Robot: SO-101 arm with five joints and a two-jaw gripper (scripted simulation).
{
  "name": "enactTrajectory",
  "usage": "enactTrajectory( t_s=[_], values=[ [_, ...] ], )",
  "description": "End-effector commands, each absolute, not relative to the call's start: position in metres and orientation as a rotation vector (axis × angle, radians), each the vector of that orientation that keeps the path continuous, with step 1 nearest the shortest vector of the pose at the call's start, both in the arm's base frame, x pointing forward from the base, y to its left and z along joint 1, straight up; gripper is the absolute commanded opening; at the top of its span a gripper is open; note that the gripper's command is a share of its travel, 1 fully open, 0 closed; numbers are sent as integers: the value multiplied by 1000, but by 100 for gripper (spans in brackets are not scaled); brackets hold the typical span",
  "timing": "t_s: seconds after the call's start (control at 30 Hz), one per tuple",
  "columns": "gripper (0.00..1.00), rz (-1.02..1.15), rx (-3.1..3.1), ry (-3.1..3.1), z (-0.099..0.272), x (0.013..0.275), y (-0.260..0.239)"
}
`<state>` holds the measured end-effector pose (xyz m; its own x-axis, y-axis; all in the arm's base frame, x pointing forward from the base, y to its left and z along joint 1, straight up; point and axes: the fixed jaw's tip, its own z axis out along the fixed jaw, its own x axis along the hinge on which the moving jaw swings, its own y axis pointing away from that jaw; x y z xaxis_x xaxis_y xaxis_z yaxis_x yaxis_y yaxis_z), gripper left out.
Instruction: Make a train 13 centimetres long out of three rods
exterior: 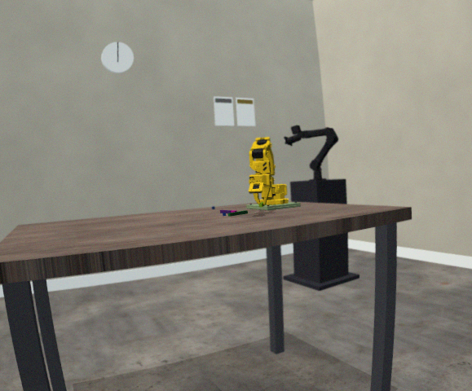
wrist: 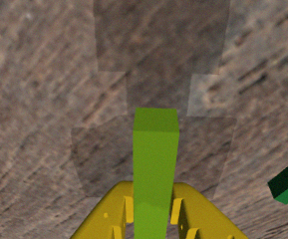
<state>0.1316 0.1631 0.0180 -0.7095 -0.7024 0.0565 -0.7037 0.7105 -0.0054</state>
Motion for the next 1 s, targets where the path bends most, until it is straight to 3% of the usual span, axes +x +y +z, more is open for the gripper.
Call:
enactTrajectory(
  t_s=[0.0, 0.97],
  values=[
    [0, 22, 1242, -2848, 22, 140, 156],
    [0, -17, 1814, -2522, 19, 187, 68]
  ],
)
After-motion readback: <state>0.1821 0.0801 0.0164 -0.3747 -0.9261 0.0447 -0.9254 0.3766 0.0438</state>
